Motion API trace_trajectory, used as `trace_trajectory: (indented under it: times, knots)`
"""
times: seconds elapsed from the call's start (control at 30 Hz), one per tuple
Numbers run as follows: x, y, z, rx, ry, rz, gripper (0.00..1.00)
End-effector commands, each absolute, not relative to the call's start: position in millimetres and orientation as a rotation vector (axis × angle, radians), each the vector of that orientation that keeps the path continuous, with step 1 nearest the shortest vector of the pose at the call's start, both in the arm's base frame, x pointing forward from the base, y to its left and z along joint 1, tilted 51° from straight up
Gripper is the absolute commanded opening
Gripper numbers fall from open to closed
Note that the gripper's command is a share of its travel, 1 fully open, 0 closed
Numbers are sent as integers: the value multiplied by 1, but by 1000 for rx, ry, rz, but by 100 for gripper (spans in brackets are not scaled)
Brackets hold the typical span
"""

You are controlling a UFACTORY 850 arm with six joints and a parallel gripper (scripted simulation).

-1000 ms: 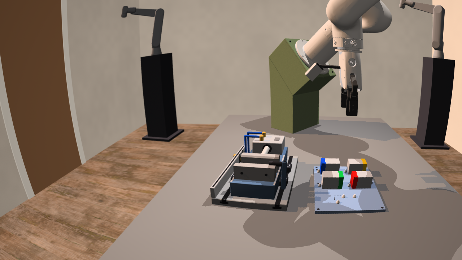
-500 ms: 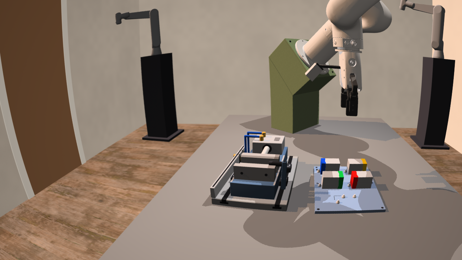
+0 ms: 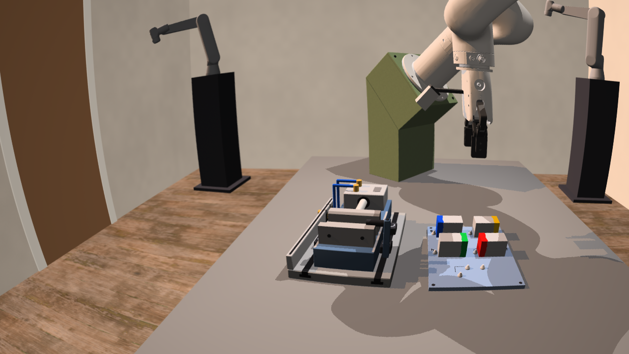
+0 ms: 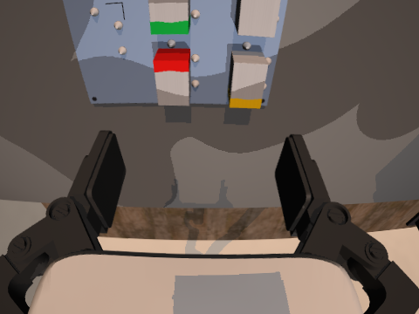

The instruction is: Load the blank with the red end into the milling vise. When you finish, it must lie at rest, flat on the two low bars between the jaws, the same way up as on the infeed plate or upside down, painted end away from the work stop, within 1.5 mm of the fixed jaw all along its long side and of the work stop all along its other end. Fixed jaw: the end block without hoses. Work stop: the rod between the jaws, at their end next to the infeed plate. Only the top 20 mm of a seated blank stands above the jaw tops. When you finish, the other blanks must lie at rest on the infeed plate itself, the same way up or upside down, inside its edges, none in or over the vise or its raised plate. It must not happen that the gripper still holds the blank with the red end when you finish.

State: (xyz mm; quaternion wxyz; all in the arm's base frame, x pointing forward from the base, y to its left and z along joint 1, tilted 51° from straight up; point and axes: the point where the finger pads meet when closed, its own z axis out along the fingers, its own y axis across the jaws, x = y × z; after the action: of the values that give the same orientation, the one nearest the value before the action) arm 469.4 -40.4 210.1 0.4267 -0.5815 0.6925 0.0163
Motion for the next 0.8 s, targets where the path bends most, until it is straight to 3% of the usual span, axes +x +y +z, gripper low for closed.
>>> trace_trajectory:
  times: [0.0,0.77]
  knots:
    - [470,-41,210,-1453,1730,40,100]
    - [460,-47,220,-1453,1730,40,100]
